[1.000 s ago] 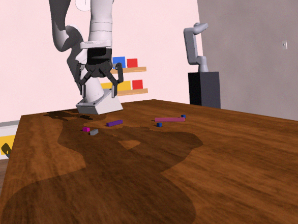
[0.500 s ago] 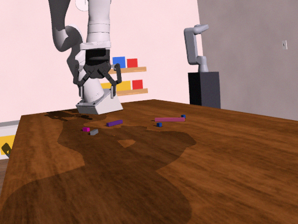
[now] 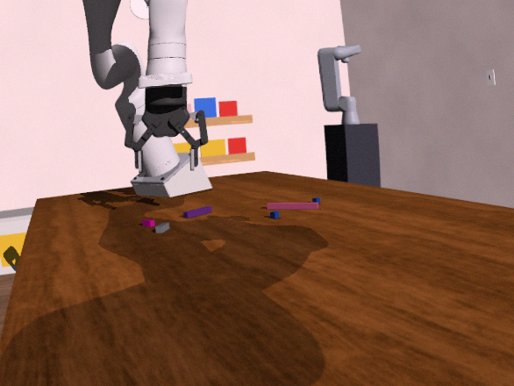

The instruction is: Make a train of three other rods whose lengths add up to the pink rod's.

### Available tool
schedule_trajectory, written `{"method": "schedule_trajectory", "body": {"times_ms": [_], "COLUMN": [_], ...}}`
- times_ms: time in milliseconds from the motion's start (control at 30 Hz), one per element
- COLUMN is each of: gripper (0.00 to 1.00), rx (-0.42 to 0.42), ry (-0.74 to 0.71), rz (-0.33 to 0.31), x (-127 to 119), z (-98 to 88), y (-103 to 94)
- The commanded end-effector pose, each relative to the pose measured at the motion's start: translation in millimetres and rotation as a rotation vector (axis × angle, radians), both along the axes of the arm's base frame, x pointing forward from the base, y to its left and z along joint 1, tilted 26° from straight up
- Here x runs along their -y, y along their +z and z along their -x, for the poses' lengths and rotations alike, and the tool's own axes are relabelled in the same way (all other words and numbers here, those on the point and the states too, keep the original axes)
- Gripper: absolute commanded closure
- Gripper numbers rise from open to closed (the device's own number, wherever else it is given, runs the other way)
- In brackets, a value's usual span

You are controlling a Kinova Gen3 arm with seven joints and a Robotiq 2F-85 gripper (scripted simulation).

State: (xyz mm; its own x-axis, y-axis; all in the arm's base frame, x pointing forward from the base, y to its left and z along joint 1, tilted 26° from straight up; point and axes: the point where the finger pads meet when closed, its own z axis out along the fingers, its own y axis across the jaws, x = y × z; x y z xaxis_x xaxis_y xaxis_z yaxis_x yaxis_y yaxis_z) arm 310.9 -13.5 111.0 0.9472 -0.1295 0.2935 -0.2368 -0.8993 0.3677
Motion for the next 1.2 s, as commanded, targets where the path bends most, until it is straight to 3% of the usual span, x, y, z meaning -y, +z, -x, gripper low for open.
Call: {"method": "schedule_trajectory", "body": {"times_ms": [0, 1167], "gripper": [0.00, 0.00], "rx": [-0.001, -0.058], "ry": [0.001, 0.171], "rz": [0.000, 0.010], "x": [0.9, 5.0], "z": [0.9, 10.7], "y": [0.3, -4.9]}}
